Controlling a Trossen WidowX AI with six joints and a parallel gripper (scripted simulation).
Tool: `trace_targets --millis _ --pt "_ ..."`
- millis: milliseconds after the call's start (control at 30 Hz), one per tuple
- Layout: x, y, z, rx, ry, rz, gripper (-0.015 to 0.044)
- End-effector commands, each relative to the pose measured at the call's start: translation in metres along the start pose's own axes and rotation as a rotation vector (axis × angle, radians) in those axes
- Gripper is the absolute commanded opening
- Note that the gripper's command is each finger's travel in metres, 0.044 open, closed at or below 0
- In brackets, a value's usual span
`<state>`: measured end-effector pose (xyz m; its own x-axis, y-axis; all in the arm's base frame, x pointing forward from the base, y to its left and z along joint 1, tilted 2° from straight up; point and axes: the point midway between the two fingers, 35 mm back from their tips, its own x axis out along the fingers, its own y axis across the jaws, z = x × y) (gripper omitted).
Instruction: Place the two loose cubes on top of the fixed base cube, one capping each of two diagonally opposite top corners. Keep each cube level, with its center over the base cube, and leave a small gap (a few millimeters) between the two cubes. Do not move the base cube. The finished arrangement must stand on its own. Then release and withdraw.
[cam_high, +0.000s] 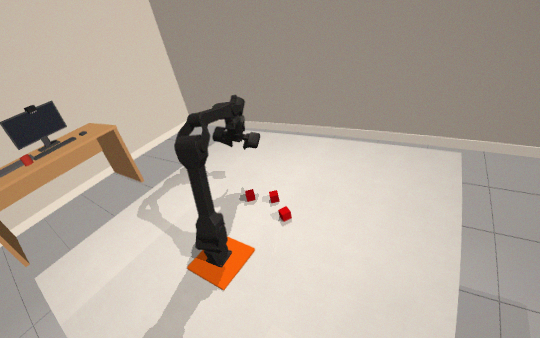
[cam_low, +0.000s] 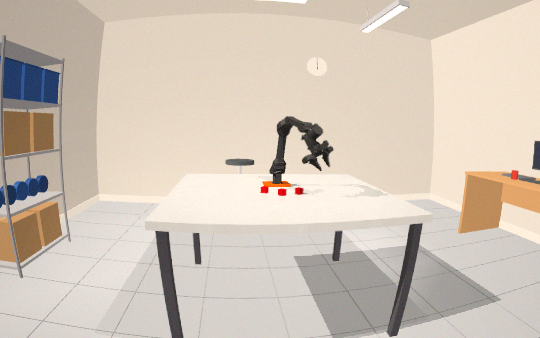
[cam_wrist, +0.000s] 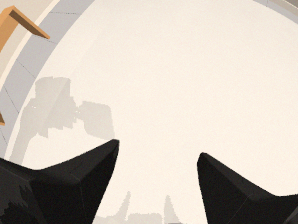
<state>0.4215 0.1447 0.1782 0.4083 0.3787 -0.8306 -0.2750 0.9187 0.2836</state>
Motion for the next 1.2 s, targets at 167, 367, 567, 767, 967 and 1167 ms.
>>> trace_targets --millis 167,367,567,767,967,1167 --pt "-0.038 -0.094 -0.057 0.604 0.154 -0.285 0.0265" --pt "-0.072 -0.137 -0.101 0.972 0.224 -0.483 0.0265" --pt "-0.092 -0.154 -0.124 1.147 0.251 -0.586 0.0265" --pt "-0.092 -0.154 -0.124 1.147 0.251 -0.586 0.0265" --pt "-0.068 -0.163 -0.135 1.147 0.251 -0.586 0.0265" --pt "-0.04 -0.173 -0.153 1.147 0.251 -0.586 0.0265"
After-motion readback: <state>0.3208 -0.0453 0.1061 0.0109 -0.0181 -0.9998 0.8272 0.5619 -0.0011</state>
